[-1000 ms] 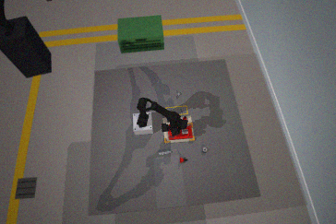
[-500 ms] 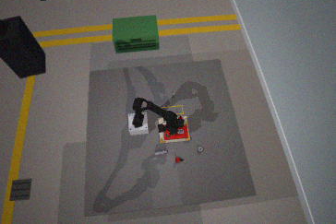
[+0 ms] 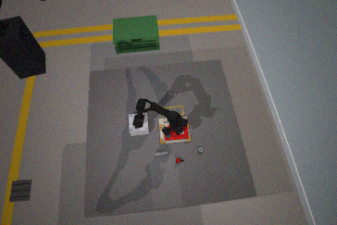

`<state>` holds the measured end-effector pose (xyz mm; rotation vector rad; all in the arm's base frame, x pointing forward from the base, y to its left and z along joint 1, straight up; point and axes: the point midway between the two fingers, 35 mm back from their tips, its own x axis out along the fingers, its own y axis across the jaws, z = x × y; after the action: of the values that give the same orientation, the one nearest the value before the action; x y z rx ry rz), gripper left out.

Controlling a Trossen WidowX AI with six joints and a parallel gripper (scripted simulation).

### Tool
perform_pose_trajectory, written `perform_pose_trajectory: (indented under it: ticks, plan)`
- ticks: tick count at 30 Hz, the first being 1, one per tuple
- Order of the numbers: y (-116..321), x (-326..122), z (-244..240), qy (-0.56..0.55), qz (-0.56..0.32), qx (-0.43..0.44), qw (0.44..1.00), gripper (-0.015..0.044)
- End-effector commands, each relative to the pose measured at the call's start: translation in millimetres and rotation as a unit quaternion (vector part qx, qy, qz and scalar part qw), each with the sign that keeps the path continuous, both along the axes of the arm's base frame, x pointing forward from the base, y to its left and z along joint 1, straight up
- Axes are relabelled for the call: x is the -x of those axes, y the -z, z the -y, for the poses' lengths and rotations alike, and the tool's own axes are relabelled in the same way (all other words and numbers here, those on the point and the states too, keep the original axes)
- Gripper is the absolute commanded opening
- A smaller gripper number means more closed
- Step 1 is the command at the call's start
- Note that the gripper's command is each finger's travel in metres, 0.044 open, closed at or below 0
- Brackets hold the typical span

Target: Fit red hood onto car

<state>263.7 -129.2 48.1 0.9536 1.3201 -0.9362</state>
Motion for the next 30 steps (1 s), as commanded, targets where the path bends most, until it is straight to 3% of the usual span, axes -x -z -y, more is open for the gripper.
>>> perform_pose_trajectory:
  ticks: [1,30]
  plan:
    - [0,-7,1,-0.054,-0.002,0.001,0.999,0.0000]
    - [-3,-52,7,-0.405,-0.005,0.011,0.914,0.0000]
